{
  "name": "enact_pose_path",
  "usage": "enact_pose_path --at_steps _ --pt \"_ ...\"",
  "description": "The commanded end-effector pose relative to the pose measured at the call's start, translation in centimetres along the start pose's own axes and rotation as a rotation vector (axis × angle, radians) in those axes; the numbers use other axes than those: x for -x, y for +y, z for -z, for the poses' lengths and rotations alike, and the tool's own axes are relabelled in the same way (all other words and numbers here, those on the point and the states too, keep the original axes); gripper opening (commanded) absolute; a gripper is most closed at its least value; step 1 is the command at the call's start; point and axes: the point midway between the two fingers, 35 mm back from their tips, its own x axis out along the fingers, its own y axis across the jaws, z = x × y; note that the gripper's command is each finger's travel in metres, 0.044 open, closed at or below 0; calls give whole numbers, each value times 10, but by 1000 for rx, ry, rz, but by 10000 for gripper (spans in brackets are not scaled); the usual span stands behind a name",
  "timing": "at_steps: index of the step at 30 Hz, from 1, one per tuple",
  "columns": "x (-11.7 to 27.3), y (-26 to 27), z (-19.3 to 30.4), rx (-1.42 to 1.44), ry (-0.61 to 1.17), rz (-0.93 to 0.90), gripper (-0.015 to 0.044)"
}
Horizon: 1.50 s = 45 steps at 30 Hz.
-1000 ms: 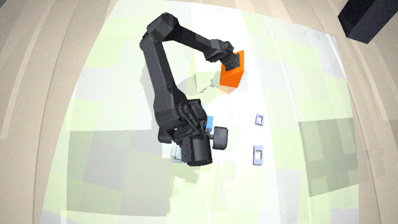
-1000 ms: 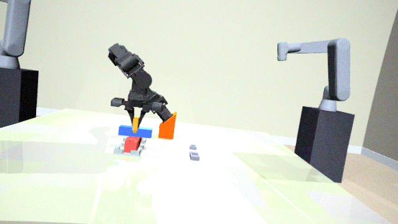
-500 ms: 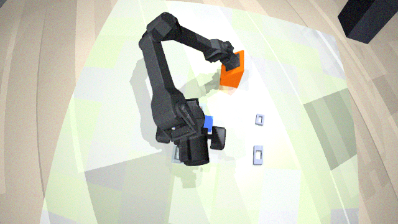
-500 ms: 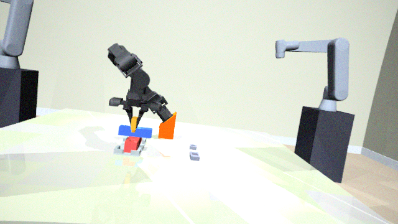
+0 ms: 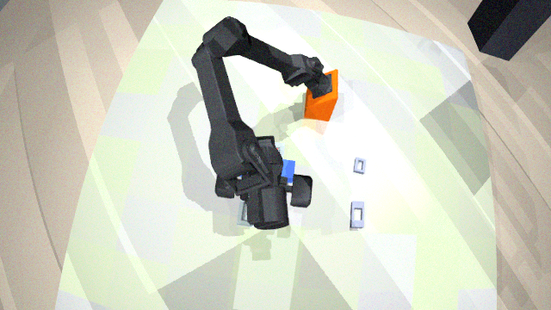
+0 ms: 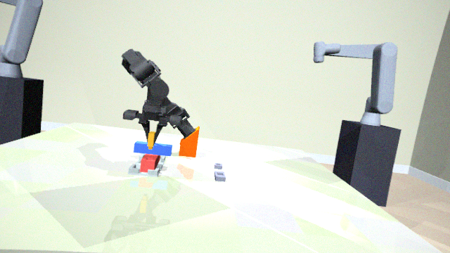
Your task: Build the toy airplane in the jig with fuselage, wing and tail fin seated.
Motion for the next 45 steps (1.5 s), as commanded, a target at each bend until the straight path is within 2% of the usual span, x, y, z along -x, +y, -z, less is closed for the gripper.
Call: enact_pose_path --at_steps 1,29,34,35,39,45 --pt "1 -2 0 1 -3 4 65" --pt "-39 -3 0 1 -3 5 65" --pt "-37 -2 0 -1 -1 1 31" --pt "-37 -2 0 -1 -1 1 5" --pt "-37 -2 0 -1 -1 1 0" --pt "-37 -2 0 -1 -1 1 158"
